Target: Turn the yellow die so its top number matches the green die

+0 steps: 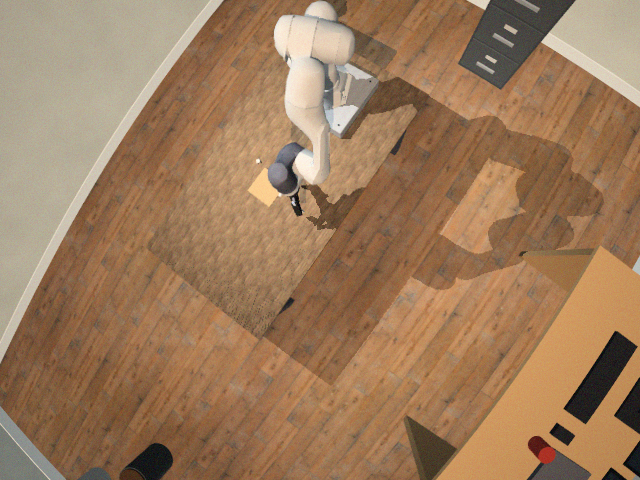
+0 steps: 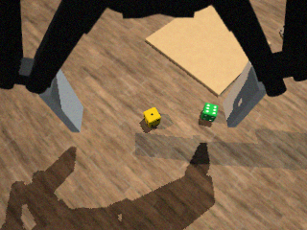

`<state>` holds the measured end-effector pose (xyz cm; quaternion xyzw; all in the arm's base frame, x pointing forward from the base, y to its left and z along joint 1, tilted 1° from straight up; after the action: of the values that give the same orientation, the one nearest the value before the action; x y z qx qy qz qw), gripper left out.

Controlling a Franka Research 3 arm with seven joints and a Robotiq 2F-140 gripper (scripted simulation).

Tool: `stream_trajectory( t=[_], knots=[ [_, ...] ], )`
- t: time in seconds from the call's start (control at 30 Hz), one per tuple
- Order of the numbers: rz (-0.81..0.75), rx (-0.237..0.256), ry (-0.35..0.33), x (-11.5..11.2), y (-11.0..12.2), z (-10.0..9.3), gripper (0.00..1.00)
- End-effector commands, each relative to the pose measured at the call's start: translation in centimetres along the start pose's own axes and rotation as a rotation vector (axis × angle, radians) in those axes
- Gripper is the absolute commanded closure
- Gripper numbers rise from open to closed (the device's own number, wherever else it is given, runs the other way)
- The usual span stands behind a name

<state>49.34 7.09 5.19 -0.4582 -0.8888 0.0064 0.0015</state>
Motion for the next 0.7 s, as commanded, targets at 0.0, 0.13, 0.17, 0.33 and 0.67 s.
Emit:
stream_trajectory(
  t=[0.0, 0.13, 0.17, 0.33, 0.67],
  knots=[
    [0.007, 0.000, 0.002, 0.0, 0.1, 0.0, 0.00],
    [0.007, 0.000, 0.002, 0.0, 0.1, -1.1, 0.00],
    [0.007, 0.000, 0.002, 0.0, 0.1, -1.1, 0.00],
    [0.007, 0.000, 0.002, 0.0, 0.1, -3.5, 0.00],
    [0.007, 0.000, 0.002, 0.0, 0.1, -9.7, 0.00]
  ],
)
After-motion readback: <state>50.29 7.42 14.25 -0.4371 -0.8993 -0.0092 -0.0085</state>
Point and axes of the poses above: the point where the finger pads meet when closed, its own z axis out along the fingers, its own y axis across the jaws, x = y × z, the point moved 6 cm from there along -z, back along the fingers, and after that the axes turned 1 degree about -z, right-handed, at the moved point
